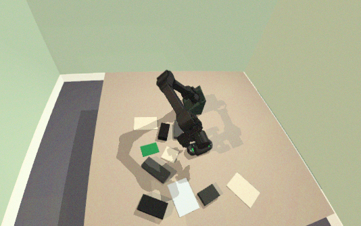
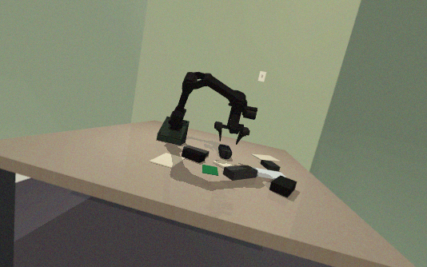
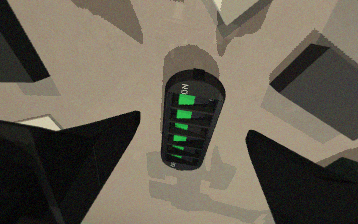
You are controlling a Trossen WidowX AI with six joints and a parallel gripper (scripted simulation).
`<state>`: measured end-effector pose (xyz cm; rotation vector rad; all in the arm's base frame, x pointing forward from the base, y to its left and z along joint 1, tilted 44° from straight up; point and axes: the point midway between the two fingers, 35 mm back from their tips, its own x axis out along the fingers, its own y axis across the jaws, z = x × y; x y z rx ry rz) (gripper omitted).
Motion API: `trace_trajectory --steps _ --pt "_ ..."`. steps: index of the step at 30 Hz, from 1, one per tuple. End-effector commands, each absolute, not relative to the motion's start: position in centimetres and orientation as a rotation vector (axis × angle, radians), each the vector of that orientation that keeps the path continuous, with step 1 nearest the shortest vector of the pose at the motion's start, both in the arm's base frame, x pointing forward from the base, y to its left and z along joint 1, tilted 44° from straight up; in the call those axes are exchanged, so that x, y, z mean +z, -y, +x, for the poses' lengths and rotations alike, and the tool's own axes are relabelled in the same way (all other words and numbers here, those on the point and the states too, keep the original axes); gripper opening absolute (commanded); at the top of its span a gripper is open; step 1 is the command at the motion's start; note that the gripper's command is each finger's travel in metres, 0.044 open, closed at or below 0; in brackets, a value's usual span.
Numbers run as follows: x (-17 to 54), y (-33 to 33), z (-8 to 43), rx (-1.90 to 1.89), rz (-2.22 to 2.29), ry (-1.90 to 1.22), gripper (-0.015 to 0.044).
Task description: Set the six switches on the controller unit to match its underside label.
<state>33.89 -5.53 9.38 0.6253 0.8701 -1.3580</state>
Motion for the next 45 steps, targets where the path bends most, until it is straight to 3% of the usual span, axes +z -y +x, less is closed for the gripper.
trace_trajectory --steps 1,34,38,45 --pt "8.9 6.0 34.0 -1.358 0.627 -0.879 0.044" --pt "5.3 9.6 34.0 -1.359 0.625 -0.877 0.044" --pt "5.3 9.6 34.0 -1.359 0.625 -0.877 0.0335" --pt "5.3 9.6 34.0 -1.359 0.625 -0.877 0.0325"
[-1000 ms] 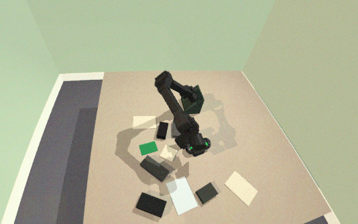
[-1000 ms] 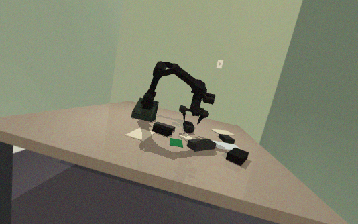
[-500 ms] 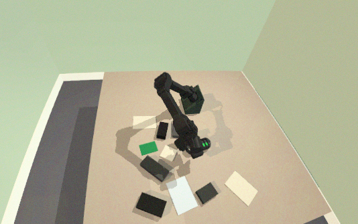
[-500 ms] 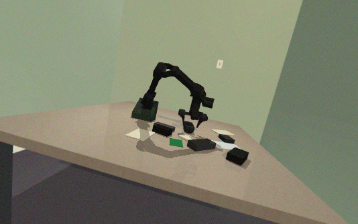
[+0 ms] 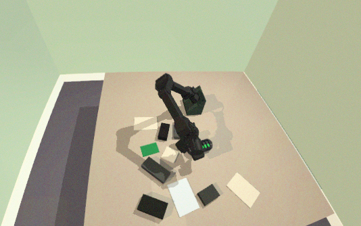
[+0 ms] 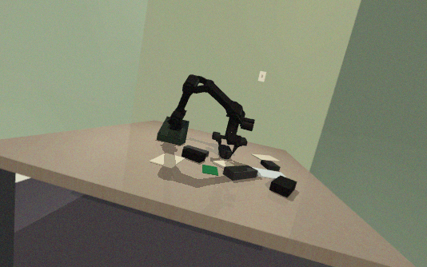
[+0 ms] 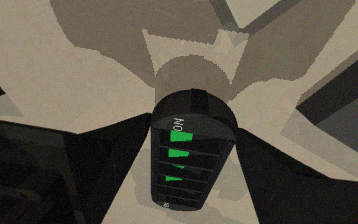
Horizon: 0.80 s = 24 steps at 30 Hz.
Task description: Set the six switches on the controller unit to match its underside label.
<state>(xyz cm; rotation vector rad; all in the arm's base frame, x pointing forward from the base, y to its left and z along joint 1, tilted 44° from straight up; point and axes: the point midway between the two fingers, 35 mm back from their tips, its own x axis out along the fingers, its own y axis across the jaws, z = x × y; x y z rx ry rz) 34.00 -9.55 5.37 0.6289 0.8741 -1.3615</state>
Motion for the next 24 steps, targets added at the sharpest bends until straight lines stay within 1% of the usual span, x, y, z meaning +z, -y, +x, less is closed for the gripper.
trace_trajectory --steps 1,24 --pt "5.31 9.6 34.0 -1.359 0.625 -0.877 0.0325" --pt "5.68 8.74 33.92 -1.361 0.621 -0.872 0.0336"
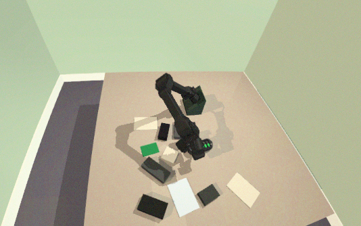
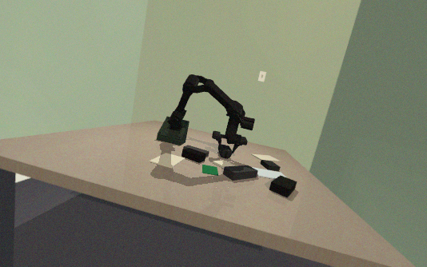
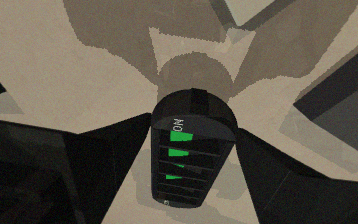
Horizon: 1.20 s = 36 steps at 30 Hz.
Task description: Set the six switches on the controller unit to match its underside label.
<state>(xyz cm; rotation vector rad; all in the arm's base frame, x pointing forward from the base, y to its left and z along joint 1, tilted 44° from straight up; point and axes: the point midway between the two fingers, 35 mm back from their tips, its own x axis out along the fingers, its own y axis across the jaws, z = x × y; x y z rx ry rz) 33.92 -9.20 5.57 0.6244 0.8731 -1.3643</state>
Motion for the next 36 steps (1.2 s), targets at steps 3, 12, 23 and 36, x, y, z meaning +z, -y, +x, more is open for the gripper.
trace_trajectory --steps 3,12,23,36 --pt "5.8 8.5 33.9 -1.361 0.619 -0.87 0.0336" --pt "6.0 7.8 33.8 -1.364 0.609 -0.859 0.0336" --pt "6.3 6.9 33.7 -1.368 0.592 -0.841 0.0336" --pt "6.5 5.9 33.6 -1.373 0.573 -0.82 0.0335"
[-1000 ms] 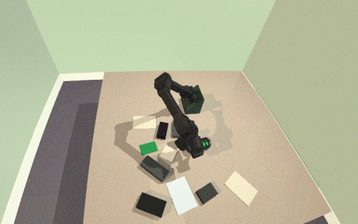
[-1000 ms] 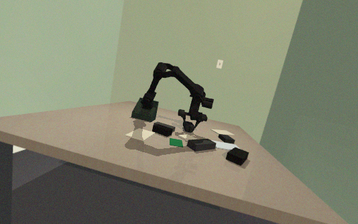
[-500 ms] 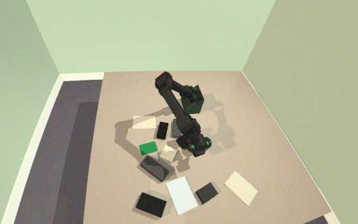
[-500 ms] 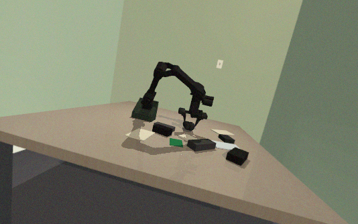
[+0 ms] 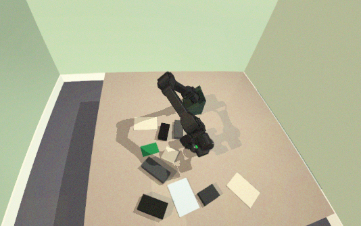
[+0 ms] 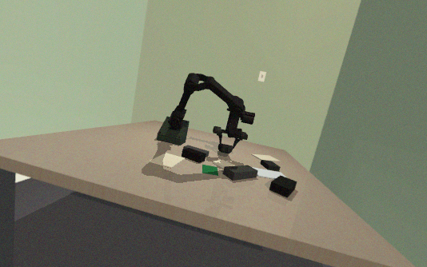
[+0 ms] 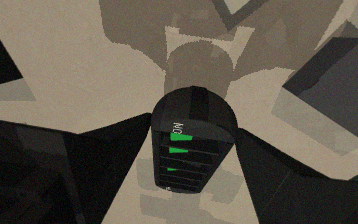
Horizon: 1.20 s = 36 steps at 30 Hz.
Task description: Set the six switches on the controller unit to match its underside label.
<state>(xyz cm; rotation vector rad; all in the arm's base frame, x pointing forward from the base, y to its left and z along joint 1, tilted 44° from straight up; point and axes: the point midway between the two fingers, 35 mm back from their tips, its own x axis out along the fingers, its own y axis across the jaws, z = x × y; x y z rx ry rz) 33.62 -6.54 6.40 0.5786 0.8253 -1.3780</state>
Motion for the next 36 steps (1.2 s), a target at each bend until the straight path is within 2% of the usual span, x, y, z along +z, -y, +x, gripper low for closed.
trace_trajectory --steps 1,36 --pt "6.5 5.8 33.6 -1.374 0.571 -0.818 0.0335" --pt "6.6 2.9 33.2 -1.386 0.521 -0.763 0.0335"
